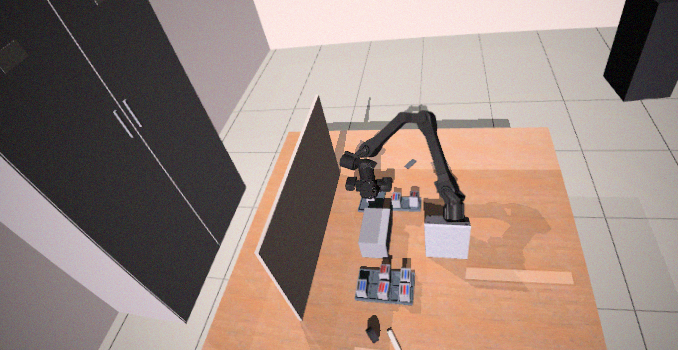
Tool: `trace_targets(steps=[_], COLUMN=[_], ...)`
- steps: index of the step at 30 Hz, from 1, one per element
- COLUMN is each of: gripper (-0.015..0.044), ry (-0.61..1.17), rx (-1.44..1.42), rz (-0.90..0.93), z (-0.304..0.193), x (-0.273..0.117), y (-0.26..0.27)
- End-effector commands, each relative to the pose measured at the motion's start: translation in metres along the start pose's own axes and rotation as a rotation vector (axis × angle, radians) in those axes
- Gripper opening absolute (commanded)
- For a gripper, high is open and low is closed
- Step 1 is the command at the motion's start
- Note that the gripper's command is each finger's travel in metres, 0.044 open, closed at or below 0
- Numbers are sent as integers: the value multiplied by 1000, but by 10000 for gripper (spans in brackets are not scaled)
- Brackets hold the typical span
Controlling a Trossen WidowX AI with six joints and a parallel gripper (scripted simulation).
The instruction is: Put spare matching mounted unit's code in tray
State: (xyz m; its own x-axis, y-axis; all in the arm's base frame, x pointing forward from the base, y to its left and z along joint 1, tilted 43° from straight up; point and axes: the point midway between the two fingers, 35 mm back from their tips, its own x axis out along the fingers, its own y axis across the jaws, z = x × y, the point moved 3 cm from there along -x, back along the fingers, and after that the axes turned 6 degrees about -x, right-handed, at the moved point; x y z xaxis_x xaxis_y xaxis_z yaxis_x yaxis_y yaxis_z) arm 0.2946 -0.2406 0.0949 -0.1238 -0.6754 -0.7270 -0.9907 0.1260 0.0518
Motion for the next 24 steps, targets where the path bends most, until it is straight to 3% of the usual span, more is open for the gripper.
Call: trace_targets(steps=[1,17,20,24], gripper=[26,440,440,440], ry=[0,0,-3,-10], rx=[0,0,-1,-6], rz=[0,0,-1,-3], z=[0,0,0,2], x=[0,0,-11,-80], y=[0,0,-2,-3])
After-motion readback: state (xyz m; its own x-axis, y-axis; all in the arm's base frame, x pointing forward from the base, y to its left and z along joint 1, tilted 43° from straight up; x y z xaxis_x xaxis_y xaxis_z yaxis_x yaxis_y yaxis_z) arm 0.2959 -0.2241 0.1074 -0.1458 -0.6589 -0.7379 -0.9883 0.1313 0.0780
